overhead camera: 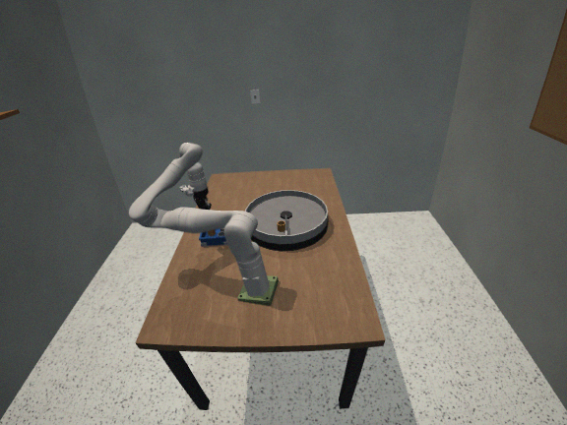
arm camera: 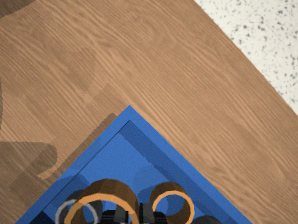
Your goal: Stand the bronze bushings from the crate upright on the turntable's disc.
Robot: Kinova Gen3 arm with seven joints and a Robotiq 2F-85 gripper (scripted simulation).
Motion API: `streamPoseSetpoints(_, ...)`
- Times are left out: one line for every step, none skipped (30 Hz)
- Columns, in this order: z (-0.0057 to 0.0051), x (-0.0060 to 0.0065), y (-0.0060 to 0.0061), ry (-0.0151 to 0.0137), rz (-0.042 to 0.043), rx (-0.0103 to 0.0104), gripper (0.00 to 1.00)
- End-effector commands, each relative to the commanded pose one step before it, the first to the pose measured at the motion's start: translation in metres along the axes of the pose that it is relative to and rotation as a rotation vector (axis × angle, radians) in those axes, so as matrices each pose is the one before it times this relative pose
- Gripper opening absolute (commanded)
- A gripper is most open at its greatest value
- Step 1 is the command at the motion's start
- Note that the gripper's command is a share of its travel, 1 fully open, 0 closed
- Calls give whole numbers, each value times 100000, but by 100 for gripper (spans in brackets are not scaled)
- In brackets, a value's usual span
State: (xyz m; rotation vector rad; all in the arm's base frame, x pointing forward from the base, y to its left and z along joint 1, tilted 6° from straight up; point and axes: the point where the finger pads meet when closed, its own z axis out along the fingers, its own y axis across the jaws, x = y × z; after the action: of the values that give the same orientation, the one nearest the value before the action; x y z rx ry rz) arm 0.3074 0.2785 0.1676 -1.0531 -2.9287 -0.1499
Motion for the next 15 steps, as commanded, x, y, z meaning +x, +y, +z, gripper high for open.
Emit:
streamPoseSetpoints(-100,-793,-628,169,149,-255,0)
streamPoseSetpoints(1,-190,-165,3,-2,4,0)
streamPoseSetpoints(1,-200,-175,4,-2,5,0)
streamPoseSetpoints(1,-212,-184,4,-2,5,0)
streamPoseSetpoints(1,-221,-194,5,-3,6,0)
streamPoseSetpoints(0,0,0,0,0,0,0)
streamPoseSetpoints(0,0,0,0,0,0,0)
streamPoseSetpoints(1,-233,-202,4,-2,5,0)
streamPoseSetpoints(1,-243,-212,5,-3,5,0)
streamPoseSetpoints(1,-253,-221,5,-3,6,0)
streamPoseSetpoints(1,-265,-230,5,-3,5,0)
streamPoseSetpoints(1,-275,-239,5,-3,6,0)
streamPoseSetpoints(1,-284,-248,6,-3,6,0)
streamPoseSetpoints(1,-295,-257,6,-3,6,0)
streamPoseSetpoints(1,-306,-265,6,-3,6,0)
